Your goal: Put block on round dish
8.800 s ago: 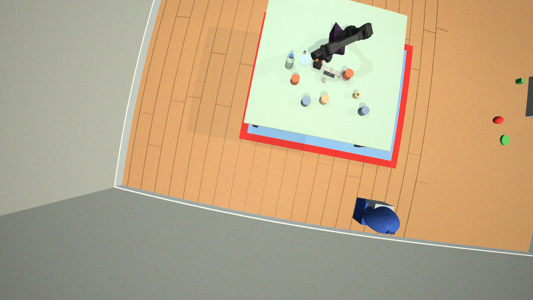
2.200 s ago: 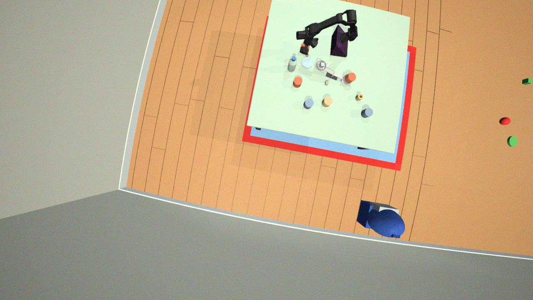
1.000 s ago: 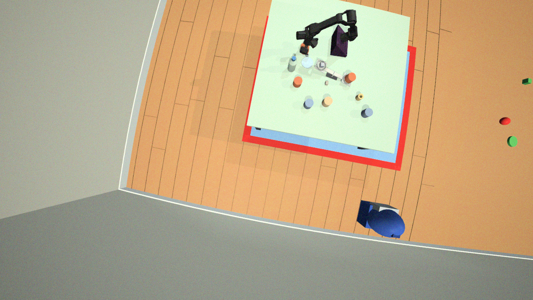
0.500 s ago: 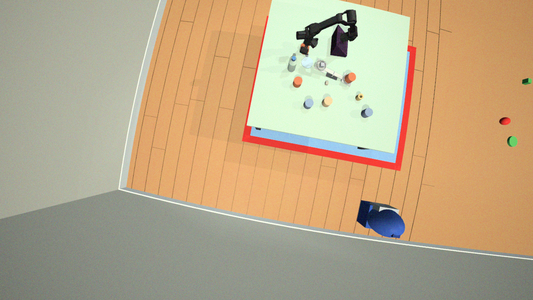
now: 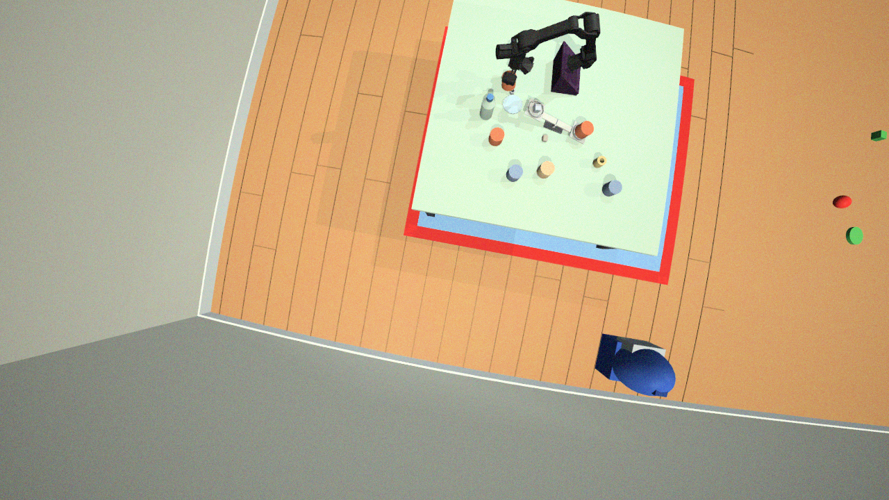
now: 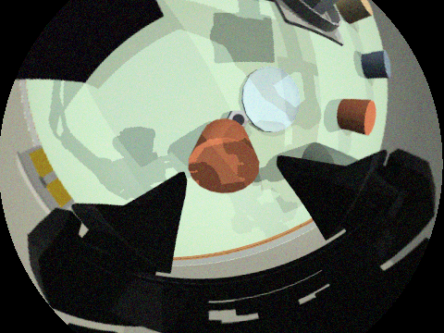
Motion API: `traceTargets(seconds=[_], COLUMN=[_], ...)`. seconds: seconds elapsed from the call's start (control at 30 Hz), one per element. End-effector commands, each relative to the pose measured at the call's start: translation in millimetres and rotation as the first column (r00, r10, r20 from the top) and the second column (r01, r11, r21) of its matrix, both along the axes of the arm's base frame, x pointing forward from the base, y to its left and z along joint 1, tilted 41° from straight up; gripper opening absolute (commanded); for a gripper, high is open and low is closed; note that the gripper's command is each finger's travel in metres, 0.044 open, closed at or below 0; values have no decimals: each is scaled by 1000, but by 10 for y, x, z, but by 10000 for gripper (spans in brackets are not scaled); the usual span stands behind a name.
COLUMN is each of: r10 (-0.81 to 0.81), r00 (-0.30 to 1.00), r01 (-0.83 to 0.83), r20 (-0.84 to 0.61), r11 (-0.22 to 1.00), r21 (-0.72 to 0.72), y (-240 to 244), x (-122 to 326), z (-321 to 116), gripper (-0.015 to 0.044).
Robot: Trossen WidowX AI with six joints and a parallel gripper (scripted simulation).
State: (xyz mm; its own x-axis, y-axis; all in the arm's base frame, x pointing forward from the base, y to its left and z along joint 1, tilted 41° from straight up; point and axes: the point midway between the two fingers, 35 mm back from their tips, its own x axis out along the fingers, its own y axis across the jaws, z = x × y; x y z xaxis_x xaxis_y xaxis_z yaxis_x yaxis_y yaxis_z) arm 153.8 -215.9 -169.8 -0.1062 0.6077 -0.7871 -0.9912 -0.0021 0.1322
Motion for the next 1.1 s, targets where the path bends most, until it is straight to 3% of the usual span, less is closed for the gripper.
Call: traceTargets(seconds=[0.0, 0.2, 0.63, 1.07], r10=[2, -104, -412, -687], r00=[1000, 994, 890, 609], r01=[-2, 106, 394, 639], r20=[-8, 25, -197, -396], r11=[1000, 993, 911, 721], r21=[15, -50, -123, -269], y=[-2, -200, -82, 81], x=[-27, 31, 284, 542], z=[43, 196, 372, 558], gripper=[414, 260, 260, 260])
